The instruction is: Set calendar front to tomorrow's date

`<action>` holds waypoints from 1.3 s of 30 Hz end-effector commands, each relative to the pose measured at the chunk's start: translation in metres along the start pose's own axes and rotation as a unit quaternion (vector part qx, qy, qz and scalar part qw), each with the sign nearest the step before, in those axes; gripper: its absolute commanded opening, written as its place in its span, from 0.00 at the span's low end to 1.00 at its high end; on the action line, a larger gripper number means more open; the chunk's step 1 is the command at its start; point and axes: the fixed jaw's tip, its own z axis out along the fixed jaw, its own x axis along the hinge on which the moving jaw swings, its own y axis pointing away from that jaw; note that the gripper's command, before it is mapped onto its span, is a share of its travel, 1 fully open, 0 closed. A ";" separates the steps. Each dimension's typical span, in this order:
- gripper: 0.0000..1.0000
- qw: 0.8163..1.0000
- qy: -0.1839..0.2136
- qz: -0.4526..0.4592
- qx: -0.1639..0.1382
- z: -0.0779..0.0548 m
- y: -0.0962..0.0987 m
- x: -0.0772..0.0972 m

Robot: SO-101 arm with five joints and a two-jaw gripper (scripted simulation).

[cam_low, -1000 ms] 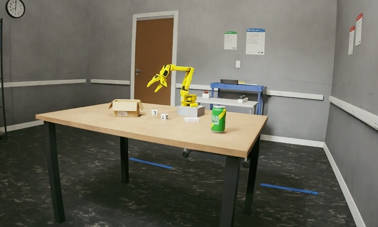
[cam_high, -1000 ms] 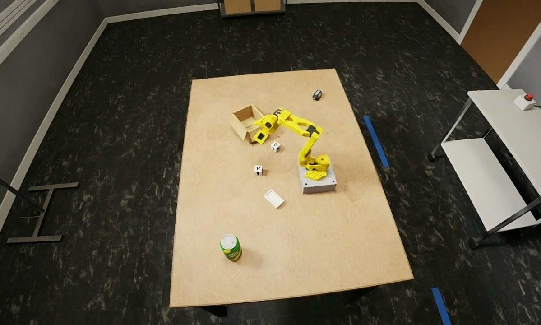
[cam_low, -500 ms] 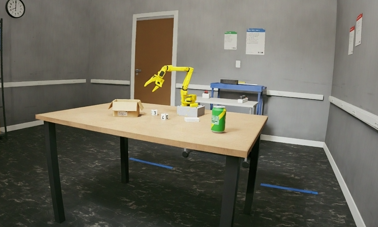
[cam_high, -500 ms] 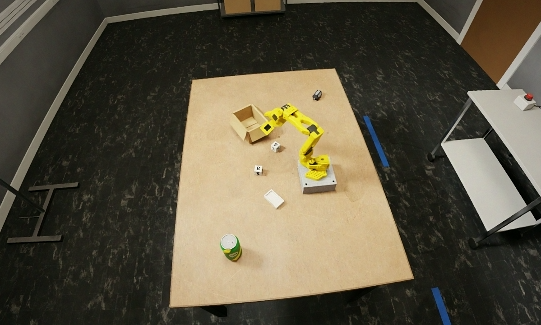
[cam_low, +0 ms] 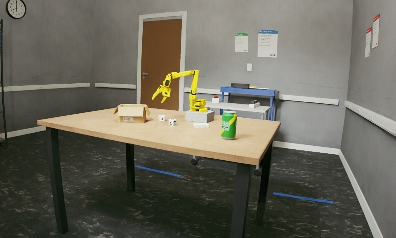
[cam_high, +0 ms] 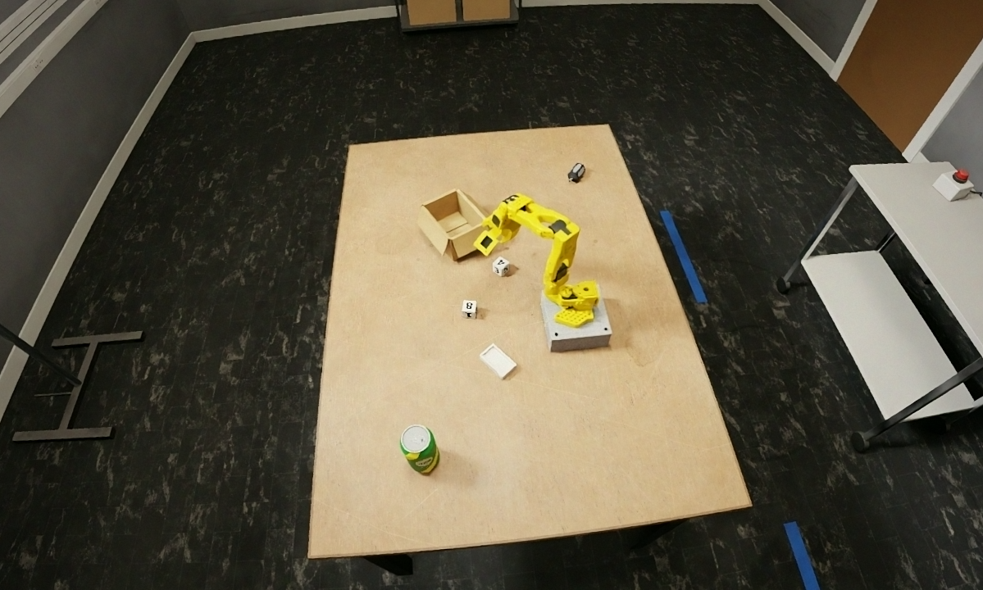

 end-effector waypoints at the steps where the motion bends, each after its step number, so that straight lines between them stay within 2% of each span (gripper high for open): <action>1: 0.35 0.998 -0.008 0.001 -0.056 0.018 0.015 0.000; 6: 0.35 0.993 -0.018 0.001 -0.118 0.036 0.034 -0.003; 10: 0.35 0.989 -0.022 0.001 -0.143 0.042 0.042 -0.004; 16: 0.35 0.989 -0.023 0.001 -0.148 0.043 0.043 -0.004; 17: 0.35 0.987 -0.025 -0.003 -0.156 0.044 0.047 -0.005; 39: 0.35 0.987 -0.025 -0.003 -0.156 0.045 0.047 -0.005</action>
